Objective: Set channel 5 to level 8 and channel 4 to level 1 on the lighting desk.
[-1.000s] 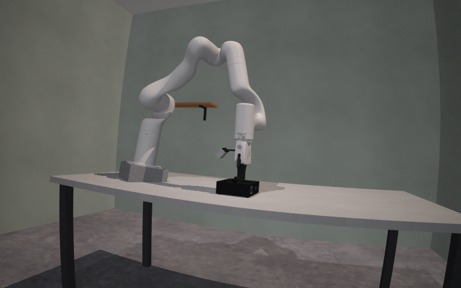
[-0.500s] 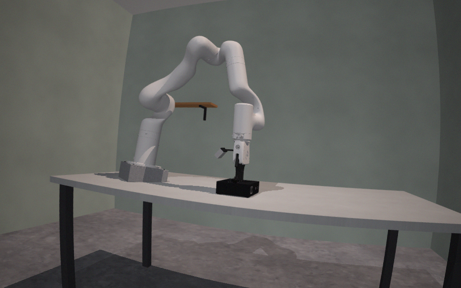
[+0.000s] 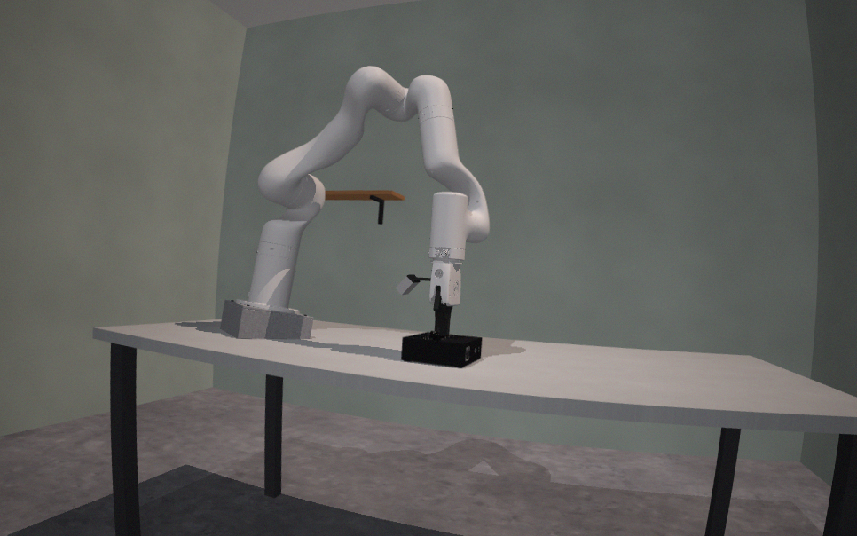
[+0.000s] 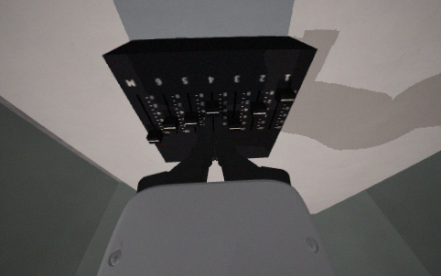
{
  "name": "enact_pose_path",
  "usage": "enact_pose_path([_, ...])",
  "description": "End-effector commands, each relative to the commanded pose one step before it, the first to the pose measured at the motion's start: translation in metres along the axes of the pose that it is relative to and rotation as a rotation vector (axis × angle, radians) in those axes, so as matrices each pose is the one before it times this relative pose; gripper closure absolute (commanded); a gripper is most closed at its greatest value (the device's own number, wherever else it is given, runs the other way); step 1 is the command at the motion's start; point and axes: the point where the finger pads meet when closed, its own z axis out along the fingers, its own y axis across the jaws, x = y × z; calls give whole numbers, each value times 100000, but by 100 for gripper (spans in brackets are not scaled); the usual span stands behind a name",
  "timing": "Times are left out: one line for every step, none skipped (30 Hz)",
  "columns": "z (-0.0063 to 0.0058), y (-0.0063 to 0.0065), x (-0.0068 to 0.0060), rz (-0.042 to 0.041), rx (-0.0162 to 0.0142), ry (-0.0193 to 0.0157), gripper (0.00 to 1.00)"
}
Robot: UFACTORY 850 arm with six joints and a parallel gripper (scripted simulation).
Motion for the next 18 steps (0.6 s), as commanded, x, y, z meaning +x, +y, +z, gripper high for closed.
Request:
enact_pose_path([-72, -7, 69, -9, 6, -176, 100])
enact_pose_path([0, 0, 42, 0, -1, 0, 100])
enact_pose_path([0, 0, 40, 0, 0, 0, 100])
enact_pose_path([0, 0, 38, 0, 0, 0, 100])
enact_pose_path([0, 0, 35, 0, 0, 0, 100])
enact_pose_path([0, 0, 33, 0, 0, 0, 100])
enact_pose_path([0, 0, 31, 0, 0, 0, 100])
enact_pose_path([0, 0, 29, 0, 0, 0, 100])
enact_pose_path([0, 0, 27, 0, 0, 0, 100])
enact_pose_path([0, 0, 0, 0, 0, 0, 100])
enact_pose_path([0, 0, 0, 0, 0, 0, 100])
enact_pose_path([0, 0, 24, 0, 0, 0, 100])
enact_pose_path([0, 0, 22, 0, 0, 0, 100])
enact_pose_path([0, 0, 20, 0, 0, 0, 100])
enact_pose_path([0, 0, 18, 0, 0, 0, 100])
enact_pose_path([0, 0, 16, 0, 0, 0, 100])
enact_pose_path([0, 0, 14, 0, 0, 0, 100])
enact_pose_path([0, 0, 12, 0, 0, 0, 100])
